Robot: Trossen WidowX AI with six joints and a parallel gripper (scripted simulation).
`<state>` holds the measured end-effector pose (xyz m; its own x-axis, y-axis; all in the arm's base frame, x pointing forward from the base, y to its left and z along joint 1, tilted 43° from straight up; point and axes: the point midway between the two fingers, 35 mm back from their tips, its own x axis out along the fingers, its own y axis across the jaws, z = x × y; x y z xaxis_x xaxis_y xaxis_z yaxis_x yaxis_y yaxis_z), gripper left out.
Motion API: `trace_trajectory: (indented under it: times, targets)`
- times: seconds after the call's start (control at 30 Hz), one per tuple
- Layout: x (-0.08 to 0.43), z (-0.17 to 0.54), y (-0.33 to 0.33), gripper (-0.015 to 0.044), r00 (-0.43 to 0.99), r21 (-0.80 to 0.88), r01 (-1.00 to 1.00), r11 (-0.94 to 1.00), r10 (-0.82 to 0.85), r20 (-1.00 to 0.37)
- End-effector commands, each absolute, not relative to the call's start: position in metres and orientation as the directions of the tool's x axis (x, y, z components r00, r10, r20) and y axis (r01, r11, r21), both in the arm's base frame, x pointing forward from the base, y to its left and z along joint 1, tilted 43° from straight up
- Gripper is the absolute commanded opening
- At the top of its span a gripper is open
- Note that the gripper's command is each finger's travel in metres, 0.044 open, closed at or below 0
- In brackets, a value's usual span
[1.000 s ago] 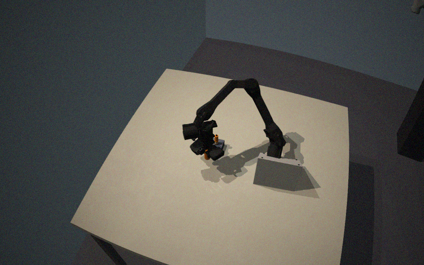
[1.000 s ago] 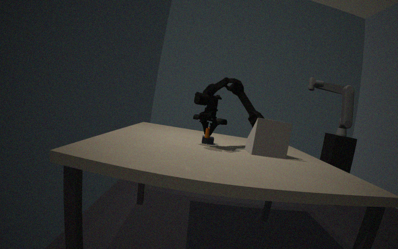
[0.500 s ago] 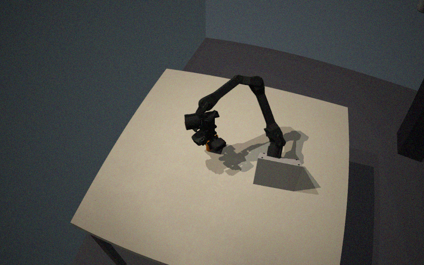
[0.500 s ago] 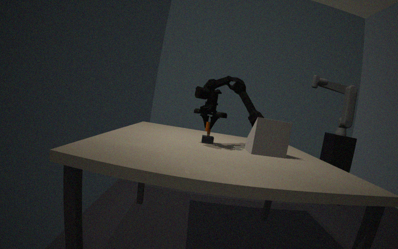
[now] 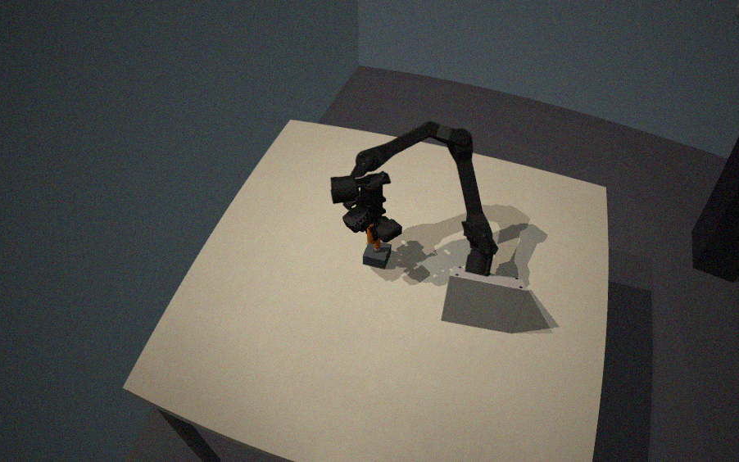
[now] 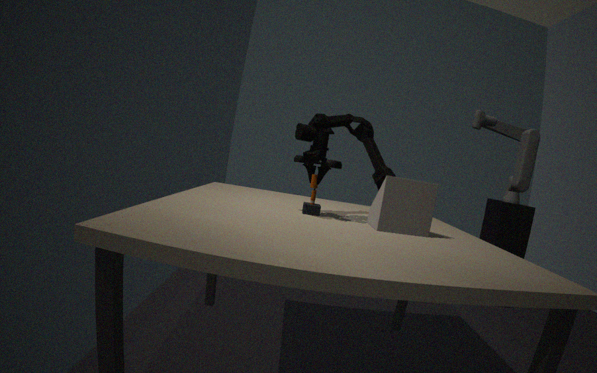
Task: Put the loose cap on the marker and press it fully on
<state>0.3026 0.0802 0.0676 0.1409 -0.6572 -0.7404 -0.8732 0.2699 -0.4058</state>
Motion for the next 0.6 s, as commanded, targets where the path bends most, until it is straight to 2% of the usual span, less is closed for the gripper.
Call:
trace_trajectory:
  times: [0.0, 0.57]
  targets:
    - [0.301, 0.082, 0.075, 0.0, 0.147, -0.41, -0.873, 0.265, -0.658, -0.738]
    - [0.299, 0.092, 0.062, 0.0, 0.147, -0.41, -0.873, 0.265, -0.659, -0.738]
